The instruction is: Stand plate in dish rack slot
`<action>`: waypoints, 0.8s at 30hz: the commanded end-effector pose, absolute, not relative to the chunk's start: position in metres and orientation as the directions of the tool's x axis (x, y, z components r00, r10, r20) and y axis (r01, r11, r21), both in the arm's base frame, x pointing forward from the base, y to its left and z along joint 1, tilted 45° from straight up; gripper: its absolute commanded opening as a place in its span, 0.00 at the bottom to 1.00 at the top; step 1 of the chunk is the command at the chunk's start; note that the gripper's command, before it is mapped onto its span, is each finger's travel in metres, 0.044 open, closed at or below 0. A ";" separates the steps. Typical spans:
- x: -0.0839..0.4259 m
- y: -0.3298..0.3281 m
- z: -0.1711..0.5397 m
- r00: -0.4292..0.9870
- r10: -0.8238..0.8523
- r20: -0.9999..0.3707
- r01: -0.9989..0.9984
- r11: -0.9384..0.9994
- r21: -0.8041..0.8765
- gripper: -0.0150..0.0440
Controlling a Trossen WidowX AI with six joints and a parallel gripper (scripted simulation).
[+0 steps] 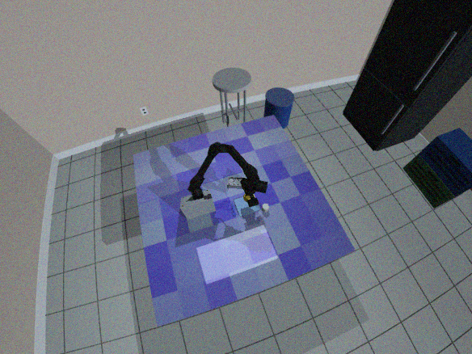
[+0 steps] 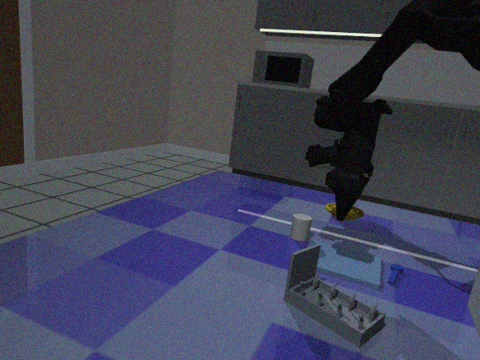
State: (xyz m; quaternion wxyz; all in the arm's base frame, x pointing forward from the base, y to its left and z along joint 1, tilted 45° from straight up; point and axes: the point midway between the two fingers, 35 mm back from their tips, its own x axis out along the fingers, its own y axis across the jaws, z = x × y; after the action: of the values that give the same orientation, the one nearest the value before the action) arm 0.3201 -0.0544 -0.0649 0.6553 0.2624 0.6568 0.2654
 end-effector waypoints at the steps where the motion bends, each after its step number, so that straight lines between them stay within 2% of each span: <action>1: 0.320 -0.073 -0.047 -0.006 0.689 -0.725 -0.007 0.725 0.689 0.25; 16: 0.323 -0.111 -0.007 -0.008 0.695 -0.719 -0.003 0.719 0.695 0.25; 24: 0.316 -0.091 0.023 -0.008 0.692 -0.721 0.245 0.701 0.670 0.25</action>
State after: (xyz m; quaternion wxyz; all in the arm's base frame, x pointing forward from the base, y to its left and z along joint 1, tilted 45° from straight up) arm 0.3188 -0.1010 0.0102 0.6331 0.3118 0.6755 0.2136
